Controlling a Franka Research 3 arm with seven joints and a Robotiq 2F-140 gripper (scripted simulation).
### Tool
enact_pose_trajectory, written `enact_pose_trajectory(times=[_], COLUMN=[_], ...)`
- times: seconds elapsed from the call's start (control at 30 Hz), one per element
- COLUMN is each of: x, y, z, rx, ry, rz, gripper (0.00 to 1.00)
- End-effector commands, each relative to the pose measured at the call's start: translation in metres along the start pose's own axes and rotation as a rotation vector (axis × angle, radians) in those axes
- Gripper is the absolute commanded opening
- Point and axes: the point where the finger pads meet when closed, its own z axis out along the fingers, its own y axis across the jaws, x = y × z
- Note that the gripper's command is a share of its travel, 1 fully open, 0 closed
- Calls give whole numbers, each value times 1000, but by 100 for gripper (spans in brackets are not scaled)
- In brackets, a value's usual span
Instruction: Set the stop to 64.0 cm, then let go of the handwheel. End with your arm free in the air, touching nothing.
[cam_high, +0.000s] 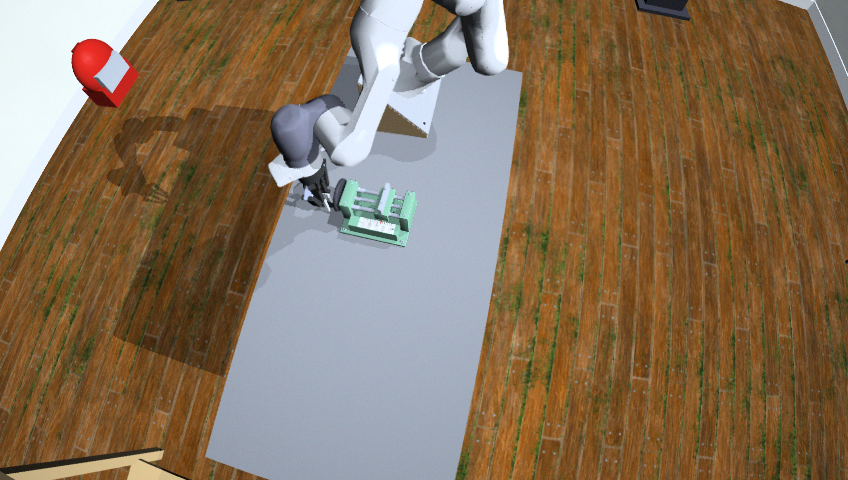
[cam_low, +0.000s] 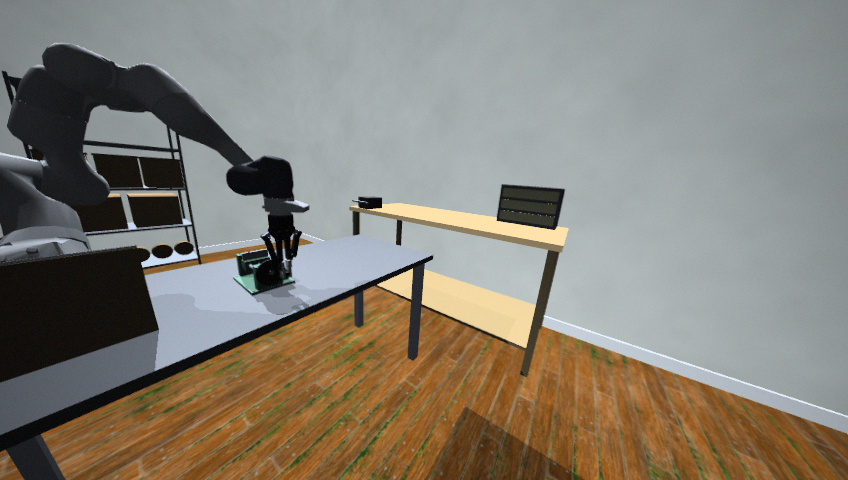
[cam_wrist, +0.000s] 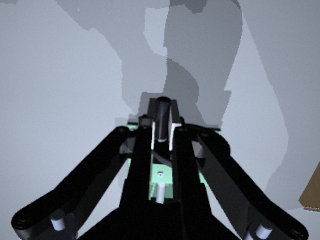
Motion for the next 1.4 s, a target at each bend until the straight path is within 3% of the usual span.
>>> enact_pose_trajectory(times=[0.0,1.37], x=[1,1], y=[1,6], z=[5,18], rx=[1,1], ry=[3,3], rz=[2,2], gripper=[4,4])
